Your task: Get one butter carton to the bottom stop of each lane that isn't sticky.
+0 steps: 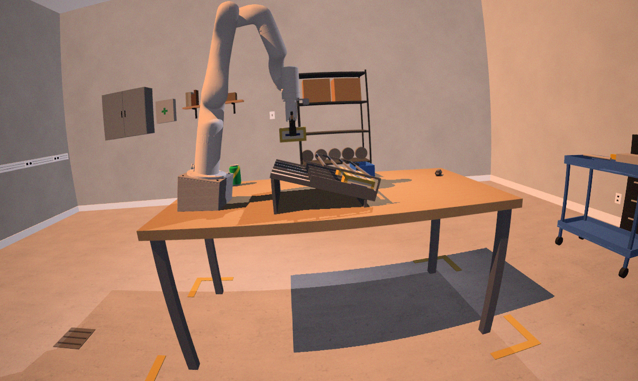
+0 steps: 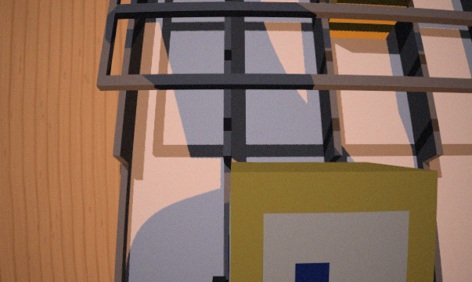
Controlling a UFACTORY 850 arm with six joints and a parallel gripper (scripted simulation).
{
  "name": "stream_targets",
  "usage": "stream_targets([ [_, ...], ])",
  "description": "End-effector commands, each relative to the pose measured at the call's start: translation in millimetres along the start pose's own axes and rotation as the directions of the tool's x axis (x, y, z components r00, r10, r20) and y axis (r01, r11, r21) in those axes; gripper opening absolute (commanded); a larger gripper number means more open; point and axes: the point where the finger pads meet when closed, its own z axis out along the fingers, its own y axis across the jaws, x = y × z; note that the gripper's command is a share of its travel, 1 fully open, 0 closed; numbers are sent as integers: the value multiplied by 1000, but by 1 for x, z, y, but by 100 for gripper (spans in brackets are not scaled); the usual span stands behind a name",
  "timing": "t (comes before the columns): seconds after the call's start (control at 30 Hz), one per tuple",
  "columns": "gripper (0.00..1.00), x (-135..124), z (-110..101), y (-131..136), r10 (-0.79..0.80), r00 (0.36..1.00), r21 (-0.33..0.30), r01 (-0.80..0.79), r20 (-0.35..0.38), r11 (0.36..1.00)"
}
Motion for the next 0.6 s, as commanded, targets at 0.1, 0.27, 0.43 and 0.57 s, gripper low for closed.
stream_targets([
  [0.1,0,14,-7,-80,-4,1000,5,4,-1,1000],
  [0.27,0,14,-7,-80,-4,1000,5,4,-1,1000],
  [0.43,0,14,-7,-80,-4,1000,5,4,-1,1000],
  [0.57,0,14,9,-81,-4,1000,8,4,0,1000],
])
